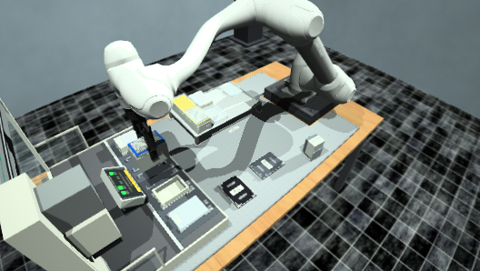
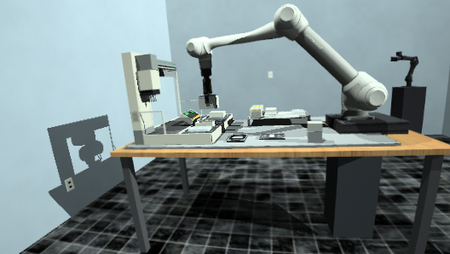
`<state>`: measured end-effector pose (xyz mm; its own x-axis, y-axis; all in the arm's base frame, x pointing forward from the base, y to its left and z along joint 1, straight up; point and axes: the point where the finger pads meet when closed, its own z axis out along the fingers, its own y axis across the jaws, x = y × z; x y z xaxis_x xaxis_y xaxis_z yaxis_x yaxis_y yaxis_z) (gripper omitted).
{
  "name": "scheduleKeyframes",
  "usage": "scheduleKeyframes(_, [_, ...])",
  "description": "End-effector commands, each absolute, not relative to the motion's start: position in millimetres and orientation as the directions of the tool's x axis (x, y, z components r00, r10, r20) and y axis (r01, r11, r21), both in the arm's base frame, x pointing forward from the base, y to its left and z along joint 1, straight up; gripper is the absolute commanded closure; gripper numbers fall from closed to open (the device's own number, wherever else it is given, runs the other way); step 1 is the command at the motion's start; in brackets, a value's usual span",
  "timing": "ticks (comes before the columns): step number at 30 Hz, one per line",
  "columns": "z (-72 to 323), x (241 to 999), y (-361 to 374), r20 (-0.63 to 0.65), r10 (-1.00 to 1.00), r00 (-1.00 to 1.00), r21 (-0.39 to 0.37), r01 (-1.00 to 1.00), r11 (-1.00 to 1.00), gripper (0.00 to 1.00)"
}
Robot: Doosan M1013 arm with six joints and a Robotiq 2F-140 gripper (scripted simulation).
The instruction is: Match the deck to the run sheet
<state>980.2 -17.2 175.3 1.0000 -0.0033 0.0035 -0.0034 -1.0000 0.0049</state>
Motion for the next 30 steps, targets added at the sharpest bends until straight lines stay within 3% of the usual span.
scheduleKeyframes(1, [175,980,-17,0.006,-0.003,1.000,0.004,-0.003,-1.000,0.90])
scheduleKeyframes(30, [132,981,-17,0.006,-0.003,1.000,0.004,-0.003,-1.000,0.90])
